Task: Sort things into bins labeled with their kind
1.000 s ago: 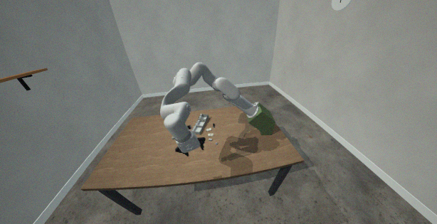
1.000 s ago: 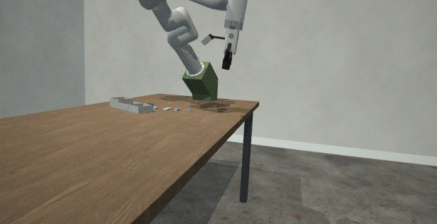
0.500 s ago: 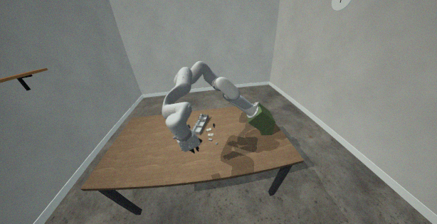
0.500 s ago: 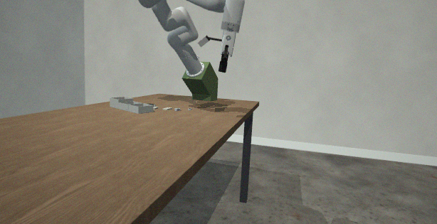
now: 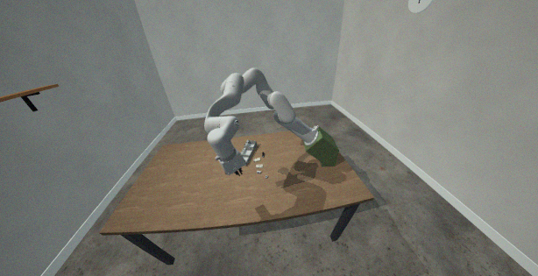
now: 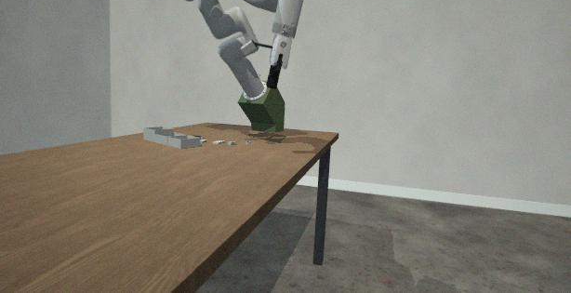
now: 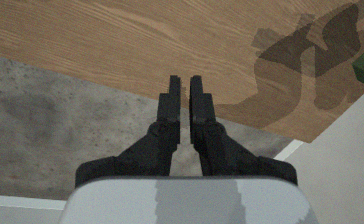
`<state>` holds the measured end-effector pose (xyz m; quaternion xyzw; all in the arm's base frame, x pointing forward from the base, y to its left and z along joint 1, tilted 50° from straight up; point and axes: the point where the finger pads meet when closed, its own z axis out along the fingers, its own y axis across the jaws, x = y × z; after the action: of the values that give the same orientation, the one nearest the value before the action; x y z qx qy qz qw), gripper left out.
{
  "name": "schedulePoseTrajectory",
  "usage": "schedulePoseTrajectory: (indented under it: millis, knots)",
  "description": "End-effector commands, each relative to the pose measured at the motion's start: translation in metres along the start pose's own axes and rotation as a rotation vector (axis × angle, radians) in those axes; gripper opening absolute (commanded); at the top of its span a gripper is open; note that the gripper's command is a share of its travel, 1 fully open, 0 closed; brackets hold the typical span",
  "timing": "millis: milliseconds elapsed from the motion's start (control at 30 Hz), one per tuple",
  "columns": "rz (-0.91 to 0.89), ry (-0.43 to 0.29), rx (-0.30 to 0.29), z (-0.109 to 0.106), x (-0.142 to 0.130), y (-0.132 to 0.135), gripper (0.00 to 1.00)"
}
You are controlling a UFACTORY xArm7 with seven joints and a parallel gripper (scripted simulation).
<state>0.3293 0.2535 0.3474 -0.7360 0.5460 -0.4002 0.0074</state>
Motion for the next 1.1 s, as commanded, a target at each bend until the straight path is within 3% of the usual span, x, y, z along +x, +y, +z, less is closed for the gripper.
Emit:
schedulePoseTrajectory:
  millis: [0, 700, 1067]
  knots:
    - [-0.086, 0.009, 0.007, -0.001, 0.019, 0.01, 0.07]
    - [-0.358, 0.034, -0.003, 0.011, 0.096, 0.068, 0.07]
    - [-0.485, 0.025, 0.002, 0.019, 0.123, 0.098, 0.07]
